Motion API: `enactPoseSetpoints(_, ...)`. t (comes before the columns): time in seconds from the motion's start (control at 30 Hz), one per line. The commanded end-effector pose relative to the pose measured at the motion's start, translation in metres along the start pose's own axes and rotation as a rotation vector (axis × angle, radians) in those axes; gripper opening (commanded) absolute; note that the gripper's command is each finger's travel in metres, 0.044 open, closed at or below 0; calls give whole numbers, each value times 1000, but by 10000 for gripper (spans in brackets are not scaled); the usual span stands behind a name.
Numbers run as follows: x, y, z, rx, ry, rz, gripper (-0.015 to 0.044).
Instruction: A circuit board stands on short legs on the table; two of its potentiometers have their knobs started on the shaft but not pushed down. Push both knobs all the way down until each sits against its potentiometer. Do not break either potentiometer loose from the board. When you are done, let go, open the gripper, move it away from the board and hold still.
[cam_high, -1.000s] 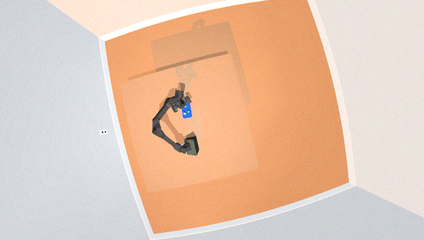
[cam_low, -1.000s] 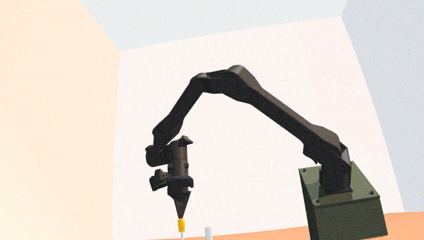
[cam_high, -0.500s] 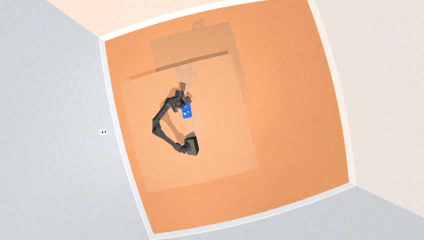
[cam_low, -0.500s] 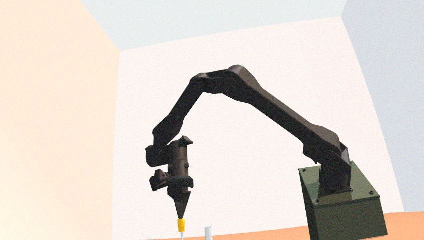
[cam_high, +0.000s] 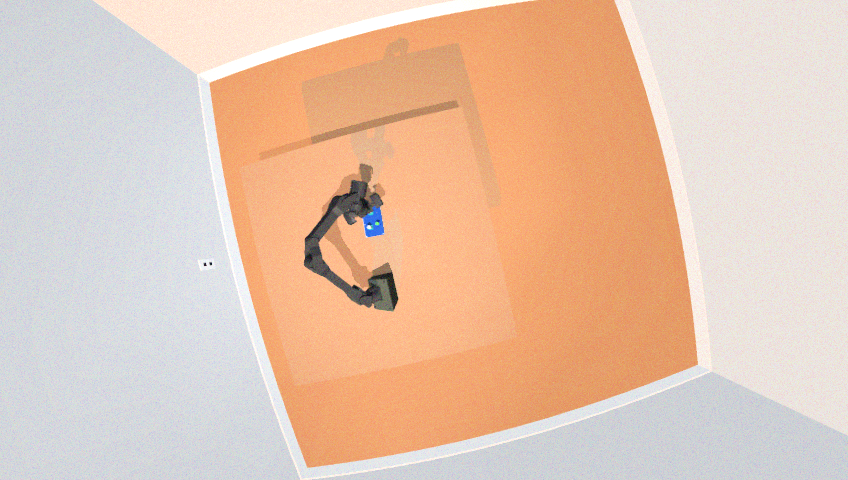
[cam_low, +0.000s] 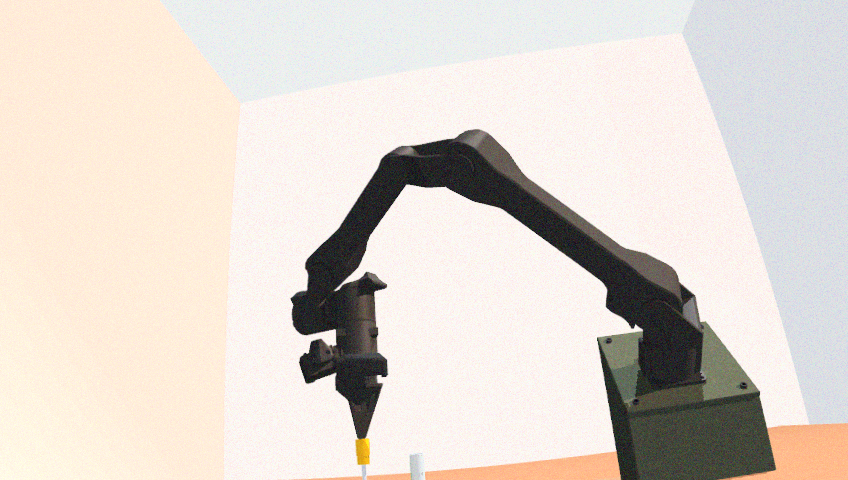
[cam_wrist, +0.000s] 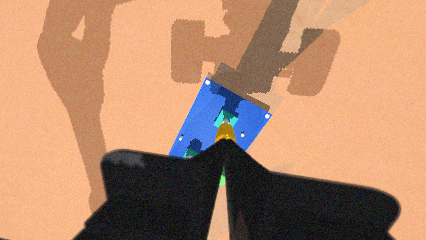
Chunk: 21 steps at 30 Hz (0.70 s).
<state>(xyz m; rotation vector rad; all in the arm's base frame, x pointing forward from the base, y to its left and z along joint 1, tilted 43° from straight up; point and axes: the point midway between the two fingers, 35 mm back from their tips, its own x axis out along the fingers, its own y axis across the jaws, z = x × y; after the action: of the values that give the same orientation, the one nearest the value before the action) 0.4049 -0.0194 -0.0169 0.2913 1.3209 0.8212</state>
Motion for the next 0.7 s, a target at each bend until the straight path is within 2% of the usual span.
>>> enactPoseSetpoints(0.0, 6, 1, 0, 1, 0, 5, 0)
enactPoseSetpoints(0.67, 14, 1, 0, 1, 0, 5, 0)
